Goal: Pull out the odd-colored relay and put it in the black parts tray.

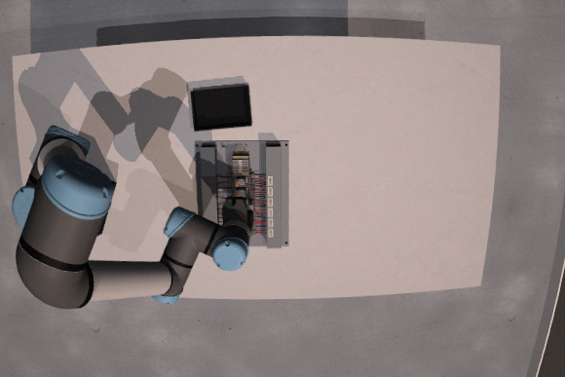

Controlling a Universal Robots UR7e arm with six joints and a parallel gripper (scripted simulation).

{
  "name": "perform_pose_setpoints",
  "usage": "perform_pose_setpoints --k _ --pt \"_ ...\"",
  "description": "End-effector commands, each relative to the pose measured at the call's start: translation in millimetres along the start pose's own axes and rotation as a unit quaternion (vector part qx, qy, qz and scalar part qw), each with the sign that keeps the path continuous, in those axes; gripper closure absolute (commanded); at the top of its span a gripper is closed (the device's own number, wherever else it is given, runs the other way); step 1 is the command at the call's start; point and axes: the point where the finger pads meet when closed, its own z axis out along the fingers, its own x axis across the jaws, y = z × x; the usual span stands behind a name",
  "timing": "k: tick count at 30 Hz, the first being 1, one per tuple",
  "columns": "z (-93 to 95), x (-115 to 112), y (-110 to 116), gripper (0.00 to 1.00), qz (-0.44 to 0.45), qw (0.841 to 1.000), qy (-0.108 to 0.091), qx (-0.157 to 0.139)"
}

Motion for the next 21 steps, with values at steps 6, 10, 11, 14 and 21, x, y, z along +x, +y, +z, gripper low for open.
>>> perform_pose_setpoints --k 6,10,11,14,21 --pt "1.4 -1.4 -1.8 0.02 0.0 1.0 -0.001 0.001" --pt "1.4 -1.4 -1.8 0.02 0.0 1.0 -0.001 0.001" --pt "1.4 -1.4 -1.8 0.02 0.0 1.0 -0.001 0.001" --pt "1.4 -1.4 -1.8 1.0 0.0 1.0 -0.001 0.001" --pt "1.4 -1.4 -1.8 1.0 0.0 1.0 -0.001 0.001"
